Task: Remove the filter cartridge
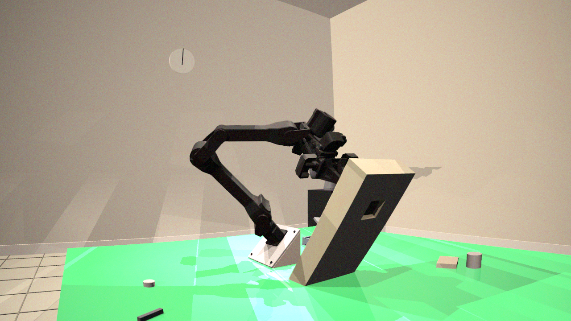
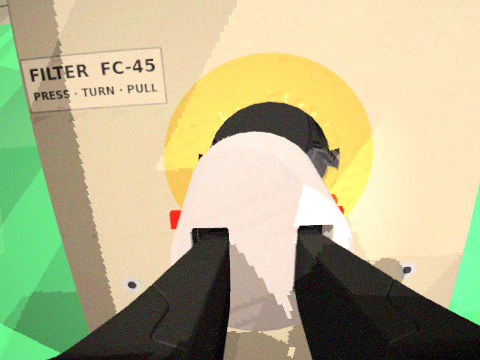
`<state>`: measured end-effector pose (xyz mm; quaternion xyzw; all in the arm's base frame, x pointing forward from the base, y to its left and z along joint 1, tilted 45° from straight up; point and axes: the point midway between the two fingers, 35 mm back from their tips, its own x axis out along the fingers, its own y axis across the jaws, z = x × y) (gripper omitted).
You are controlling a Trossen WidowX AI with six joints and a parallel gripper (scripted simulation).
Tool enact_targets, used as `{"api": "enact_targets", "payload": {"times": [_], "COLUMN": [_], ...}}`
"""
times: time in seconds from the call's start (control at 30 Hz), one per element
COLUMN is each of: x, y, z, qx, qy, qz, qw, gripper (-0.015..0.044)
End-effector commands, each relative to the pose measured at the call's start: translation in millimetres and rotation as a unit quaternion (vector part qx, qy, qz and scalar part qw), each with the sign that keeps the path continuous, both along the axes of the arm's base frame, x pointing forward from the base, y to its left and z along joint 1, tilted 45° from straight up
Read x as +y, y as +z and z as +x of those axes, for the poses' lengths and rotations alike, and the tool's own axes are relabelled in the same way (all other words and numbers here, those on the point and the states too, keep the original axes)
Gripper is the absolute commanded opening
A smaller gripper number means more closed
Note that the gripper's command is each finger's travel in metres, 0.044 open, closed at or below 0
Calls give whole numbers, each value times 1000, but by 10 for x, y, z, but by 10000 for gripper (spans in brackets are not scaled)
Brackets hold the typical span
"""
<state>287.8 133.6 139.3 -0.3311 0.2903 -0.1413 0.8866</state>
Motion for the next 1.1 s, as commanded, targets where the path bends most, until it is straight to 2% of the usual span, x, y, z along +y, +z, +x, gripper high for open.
{"api": "enact_targets", "payload": {"times": [0.0, 1.0, 1.07], "x": [46, -420, -372], "y": [112, -381, -351], "z": [-83, -467, -433], "qx": [-11, -11, -4], "qy": [-1, -1, 1], "qz": [5, 5, 1], "qw": [1000, 1000, 1000], "gripper": [0, 0, 53]}}
